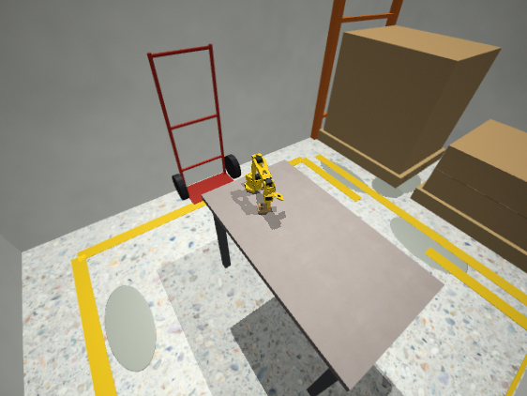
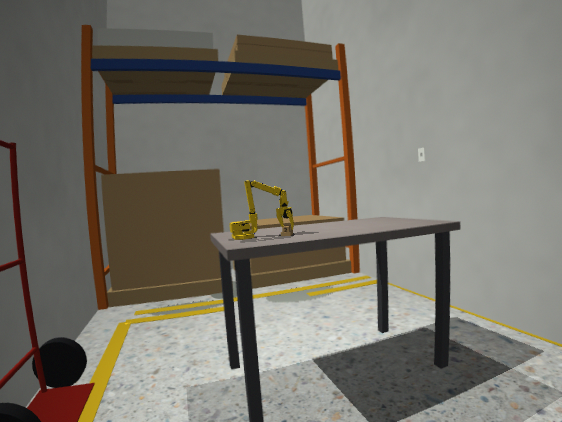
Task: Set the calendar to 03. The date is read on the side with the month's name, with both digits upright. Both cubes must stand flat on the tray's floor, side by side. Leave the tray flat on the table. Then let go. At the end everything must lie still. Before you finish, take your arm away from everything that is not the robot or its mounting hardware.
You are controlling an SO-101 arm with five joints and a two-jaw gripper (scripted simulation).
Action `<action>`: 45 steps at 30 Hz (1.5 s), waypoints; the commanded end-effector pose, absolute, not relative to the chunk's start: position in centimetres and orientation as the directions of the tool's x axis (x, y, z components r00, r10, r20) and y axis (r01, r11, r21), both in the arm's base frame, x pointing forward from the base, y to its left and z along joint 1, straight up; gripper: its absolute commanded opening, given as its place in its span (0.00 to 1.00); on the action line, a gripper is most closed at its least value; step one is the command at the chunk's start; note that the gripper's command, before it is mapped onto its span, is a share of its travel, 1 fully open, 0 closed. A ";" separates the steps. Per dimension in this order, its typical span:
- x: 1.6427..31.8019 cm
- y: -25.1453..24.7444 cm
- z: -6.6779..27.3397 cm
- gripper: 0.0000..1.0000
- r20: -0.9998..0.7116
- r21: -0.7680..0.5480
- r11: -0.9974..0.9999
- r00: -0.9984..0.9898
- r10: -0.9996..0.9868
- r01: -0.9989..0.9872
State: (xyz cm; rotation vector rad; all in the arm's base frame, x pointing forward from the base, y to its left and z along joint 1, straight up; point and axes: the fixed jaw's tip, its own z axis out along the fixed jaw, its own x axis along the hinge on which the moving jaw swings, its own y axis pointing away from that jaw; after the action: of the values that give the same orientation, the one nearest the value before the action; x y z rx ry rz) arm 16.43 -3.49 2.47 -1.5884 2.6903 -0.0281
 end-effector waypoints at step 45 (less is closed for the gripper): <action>16.7 -3.4 7.3 0.36 -0.013 -0.042 0.485 -0.485 -0.875 -0.874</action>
State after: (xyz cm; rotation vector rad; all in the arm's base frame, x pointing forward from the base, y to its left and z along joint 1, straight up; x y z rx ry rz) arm 16.18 -3.43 5.44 -1.6018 2.7131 0.0105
